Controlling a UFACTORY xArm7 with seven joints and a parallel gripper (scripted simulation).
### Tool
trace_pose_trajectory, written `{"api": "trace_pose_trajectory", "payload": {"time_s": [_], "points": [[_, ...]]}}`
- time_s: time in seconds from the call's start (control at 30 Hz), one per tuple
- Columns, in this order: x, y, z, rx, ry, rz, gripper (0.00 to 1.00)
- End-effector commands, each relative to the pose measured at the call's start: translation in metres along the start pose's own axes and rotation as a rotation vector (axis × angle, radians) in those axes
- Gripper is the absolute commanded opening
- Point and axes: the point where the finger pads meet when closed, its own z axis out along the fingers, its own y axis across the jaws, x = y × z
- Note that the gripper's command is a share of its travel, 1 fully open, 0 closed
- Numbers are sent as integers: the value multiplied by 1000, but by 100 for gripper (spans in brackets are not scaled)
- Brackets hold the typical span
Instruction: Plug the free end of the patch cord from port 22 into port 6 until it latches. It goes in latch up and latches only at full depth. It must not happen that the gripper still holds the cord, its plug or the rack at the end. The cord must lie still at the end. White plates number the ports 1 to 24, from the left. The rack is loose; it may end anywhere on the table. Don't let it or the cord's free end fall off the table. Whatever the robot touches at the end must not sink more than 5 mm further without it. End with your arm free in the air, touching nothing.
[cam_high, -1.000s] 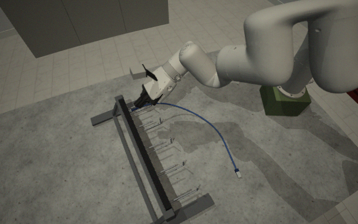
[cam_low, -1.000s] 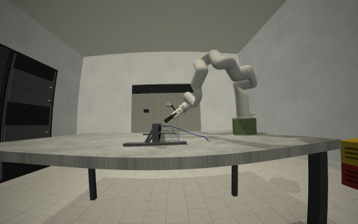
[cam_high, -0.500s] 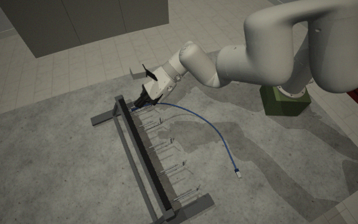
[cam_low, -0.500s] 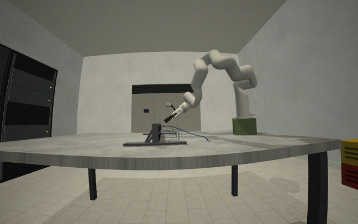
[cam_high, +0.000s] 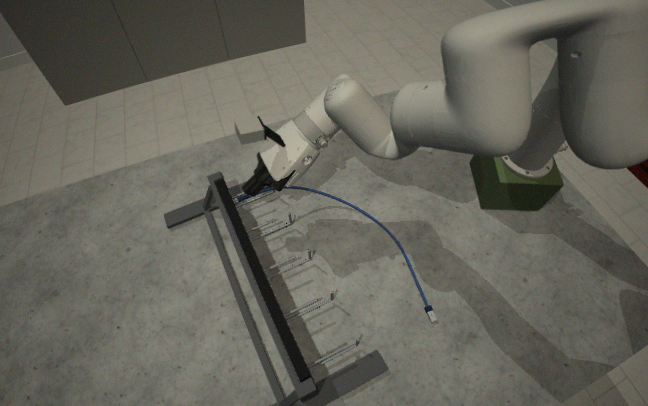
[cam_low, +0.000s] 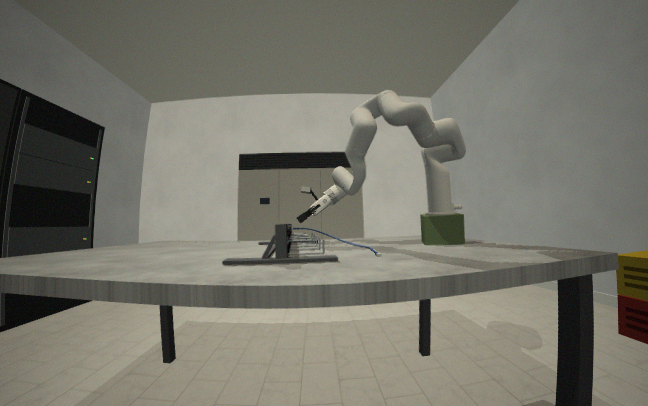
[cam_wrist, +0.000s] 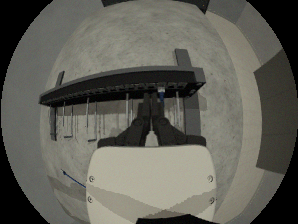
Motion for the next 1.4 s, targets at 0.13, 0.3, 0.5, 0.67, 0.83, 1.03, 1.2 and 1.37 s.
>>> {"api": "trace_pose_trajectory", "payload": {"time_s": [0.13, 0.3, 0.5, 0.67, 0.83, 1.03, 1.2, 1.37], "points": [[2, 1, -3, -1, 3, -1, 0], [2, 1, -21, -1, 3, -1, 0], [2, 1, -50, -1, 3, -1, 0], [2, 1, -95, -1, 3, -1, 0], [2, 1, -128, -1, 3, -1, 0], [2, 1, -140, -1, 3, -1, 0], [2, 1, -141, -1, 3, -1, 0], [6, -6, -140, 12, -2, -6, 0]]}}
